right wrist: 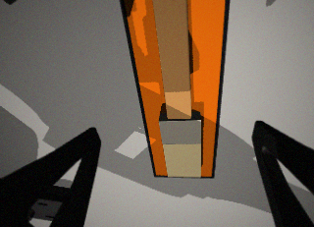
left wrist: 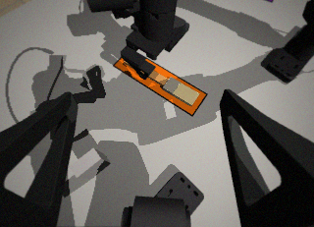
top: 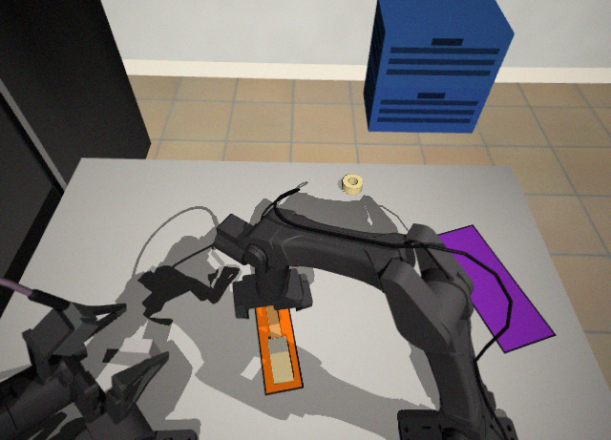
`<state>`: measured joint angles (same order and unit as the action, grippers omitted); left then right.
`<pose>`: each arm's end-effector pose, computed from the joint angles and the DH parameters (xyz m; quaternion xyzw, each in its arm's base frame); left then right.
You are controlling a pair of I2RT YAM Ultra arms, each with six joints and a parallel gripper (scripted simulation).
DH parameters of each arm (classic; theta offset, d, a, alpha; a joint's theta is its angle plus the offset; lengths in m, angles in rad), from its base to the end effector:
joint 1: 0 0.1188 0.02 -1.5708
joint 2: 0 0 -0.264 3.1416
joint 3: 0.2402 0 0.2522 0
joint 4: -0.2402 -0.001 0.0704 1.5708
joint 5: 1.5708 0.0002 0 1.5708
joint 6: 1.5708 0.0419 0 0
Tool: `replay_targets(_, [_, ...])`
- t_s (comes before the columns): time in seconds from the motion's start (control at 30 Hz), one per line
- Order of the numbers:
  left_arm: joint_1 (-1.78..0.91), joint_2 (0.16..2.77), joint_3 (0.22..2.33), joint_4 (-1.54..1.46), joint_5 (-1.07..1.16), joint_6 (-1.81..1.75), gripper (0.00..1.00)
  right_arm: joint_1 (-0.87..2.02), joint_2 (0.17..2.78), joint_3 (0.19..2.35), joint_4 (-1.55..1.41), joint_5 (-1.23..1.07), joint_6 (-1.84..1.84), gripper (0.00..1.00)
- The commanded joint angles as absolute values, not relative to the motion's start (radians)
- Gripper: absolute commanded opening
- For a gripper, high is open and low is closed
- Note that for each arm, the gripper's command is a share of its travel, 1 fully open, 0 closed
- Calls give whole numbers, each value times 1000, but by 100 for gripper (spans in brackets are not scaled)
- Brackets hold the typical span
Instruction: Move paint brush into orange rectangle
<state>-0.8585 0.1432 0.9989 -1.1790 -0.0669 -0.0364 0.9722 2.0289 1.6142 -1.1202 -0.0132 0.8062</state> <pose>-0.0100 0.0174 0.3449 0.3062 0.7515 -0.2281 0.5380 0.2179 0.3222 0.1996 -0.0830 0.9964 0.0181 0.0062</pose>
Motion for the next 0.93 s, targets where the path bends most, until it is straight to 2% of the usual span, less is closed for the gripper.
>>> replay_targets(0.0, [-854, 135, 1003, -1175, -58, -31, 100, 988, 2035, 1642, -1162, 2, 819, 100])
replay_targets(0.9, [-854, 135, 1003, -1175, -58, -31, 100, 985, 2032, 1639, -1161, -7, 814, 100])
